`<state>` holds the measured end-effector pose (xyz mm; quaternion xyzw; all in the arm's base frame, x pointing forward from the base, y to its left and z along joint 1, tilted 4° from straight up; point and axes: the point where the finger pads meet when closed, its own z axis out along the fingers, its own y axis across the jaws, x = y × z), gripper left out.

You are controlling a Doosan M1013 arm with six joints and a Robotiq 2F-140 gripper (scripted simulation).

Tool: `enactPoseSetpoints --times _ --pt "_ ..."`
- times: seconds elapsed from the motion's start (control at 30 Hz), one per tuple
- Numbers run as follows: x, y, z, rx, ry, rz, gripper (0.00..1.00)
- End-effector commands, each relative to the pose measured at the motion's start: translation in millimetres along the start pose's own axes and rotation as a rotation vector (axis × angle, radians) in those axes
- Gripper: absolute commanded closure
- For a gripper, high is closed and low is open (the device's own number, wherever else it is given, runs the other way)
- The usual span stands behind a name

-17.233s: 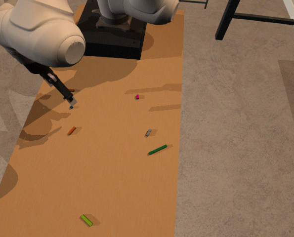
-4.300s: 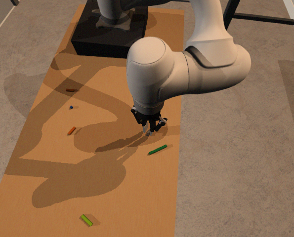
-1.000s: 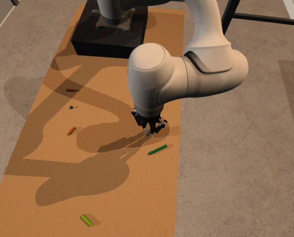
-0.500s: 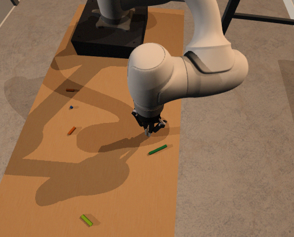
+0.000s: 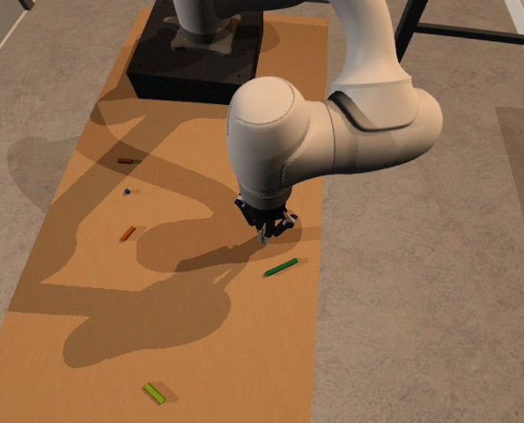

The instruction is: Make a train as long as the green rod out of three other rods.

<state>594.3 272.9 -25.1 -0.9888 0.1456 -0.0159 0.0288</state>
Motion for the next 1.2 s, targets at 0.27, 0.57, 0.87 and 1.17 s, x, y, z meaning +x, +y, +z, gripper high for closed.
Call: enactPoseSetpoints --times 0.27,0.57,0.87,1.17 --pt "-4 1 2 0.001 -0.004 -0.003 0.88" --pt "-4 1 -29 0.001 -0.004 -0.003 0.88" --pt "-4 1 -89 0.001 -0.004 -0.003 0.88" --pt "-4 1 -96 0.001 -0.004 -0.003 0.88"
